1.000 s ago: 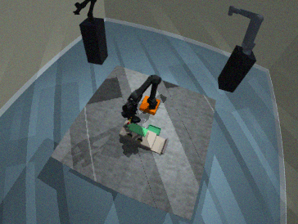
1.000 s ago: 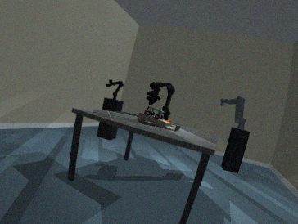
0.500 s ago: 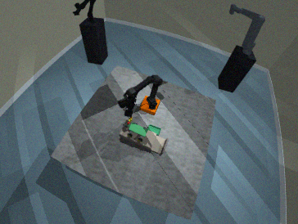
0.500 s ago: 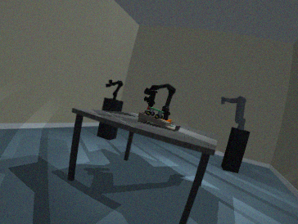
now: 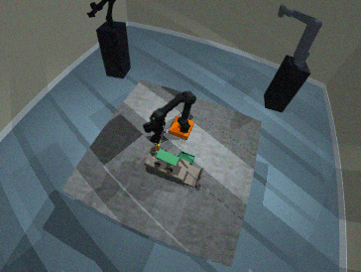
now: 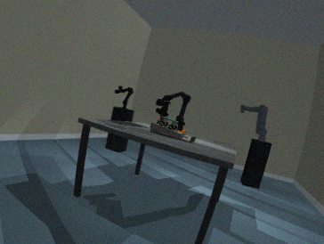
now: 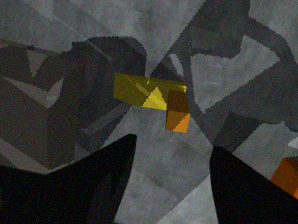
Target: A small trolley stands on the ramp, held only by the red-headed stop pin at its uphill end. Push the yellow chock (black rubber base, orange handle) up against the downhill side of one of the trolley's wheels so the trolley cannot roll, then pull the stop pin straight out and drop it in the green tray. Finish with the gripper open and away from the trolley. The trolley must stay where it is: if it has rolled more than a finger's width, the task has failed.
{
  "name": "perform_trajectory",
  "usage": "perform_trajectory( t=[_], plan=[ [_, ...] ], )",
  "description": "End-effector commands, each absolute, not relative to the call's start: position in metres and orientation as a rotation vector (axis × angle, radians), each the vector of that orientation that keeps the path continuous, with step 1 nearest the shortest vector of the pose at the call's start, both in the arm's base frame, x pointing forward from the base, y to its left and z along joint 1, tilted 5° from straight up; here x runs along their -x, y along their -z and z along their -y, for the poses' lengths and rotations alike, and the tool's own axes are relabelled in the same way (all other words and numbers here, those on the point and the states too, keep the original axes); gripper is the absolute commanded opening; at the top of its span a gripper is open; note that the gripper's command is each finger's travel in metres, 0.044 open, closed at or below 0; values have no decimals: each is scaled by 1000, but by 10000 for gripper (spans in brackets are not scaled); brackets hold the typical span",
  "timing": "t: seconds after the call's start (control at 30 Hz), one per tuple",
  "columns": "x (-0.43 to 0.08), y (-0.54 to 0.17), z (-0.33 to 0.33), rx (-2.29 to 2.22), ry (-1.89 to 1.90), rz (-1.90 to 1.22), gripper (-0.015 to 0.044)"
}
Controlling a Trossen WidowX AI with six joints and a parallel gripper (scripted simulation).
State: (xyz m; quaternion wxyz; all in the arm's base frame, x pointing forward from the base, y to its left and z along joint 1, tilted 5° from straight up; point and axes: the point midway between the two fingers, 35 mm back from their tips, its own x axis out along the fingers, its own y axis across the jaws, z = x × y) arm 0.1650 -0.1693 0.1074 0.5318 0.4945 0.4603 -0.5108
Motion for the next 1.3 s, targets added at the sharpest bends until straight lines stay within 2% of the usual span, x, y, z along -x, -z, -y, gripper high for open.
perform_trajectory(
  t=[0.0, 1.27],
  plan=[
    [-164, -94, 170, -1181, 1226, -1099, 190],
    [-165, -47, 174, -1181, 1226, -1100, 190]
  ],
)
